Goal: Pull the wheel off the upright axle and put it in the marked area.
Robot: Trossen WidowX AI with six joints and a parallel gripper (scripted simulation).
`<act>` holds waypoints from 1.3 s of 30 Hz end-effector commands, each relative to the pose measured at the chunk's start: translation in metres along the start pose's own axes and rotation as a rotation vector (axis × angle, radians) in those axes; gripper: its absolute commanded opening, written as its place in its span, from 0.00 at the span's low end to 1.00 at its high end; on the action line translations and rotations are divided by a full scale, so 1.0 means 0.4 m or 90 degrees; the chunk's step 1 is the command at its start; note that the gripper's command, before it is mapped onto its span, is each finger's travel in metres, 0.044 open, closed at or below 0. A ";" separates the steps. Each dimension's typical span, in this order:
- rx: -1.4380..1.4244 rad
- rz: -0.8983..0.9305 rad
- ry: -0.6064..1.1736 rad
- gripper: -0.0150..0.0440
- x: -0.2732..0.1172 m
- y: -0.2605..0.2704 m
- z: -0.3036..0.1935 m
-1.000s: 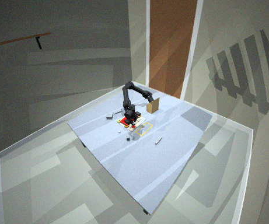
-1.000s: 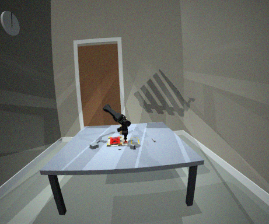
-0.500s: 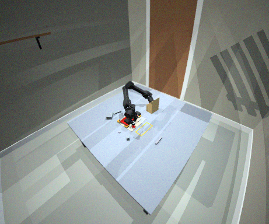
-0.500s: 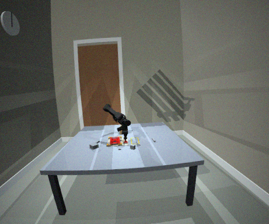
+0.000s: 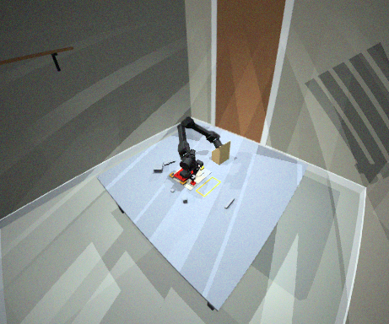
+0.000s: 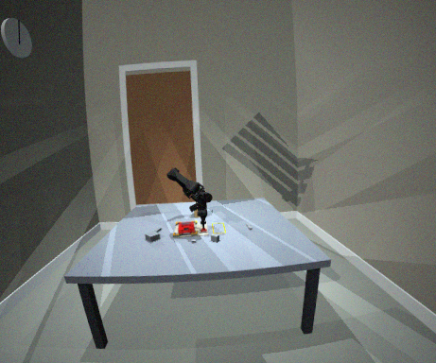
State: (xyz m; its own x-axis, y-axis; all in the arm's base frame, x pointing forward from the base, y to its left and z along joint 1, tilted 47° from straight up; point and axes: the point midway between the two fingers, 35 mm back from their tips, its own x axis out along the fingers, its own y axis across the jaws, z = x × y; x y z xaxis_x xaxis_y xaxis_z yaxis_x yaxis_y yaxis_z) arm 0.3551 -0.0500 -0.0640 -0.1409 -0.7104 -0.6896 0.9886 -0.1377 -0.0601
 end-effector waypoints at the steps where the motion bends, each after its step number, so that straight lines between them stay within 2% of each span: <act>1: 0.002 0.000 0.002 0.25 -0.005 0.000 0.000; 11: 0.002 0.000 0.002 0.25 -0.018 0.000 -0.001; 18: 0.001 0.001 0.003 0.25 -0.097 -0.006 0.001; 21: -0.003 -0.002 -0.001 0.25 -0.077 -0.008 -0.004; 39: 0.000 0.001 0.007 0.25 -0.103 -0.133 -0.244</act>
State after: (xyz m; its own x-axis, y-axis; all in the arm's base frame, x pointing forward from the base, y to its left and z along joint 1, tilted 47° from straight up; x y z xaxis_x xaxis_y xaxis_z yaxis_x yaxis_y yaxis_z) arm 0.3232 0.0432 -0.0926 -0.1346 -0.7026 -0.6988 0.9895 -0.1330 -0.0569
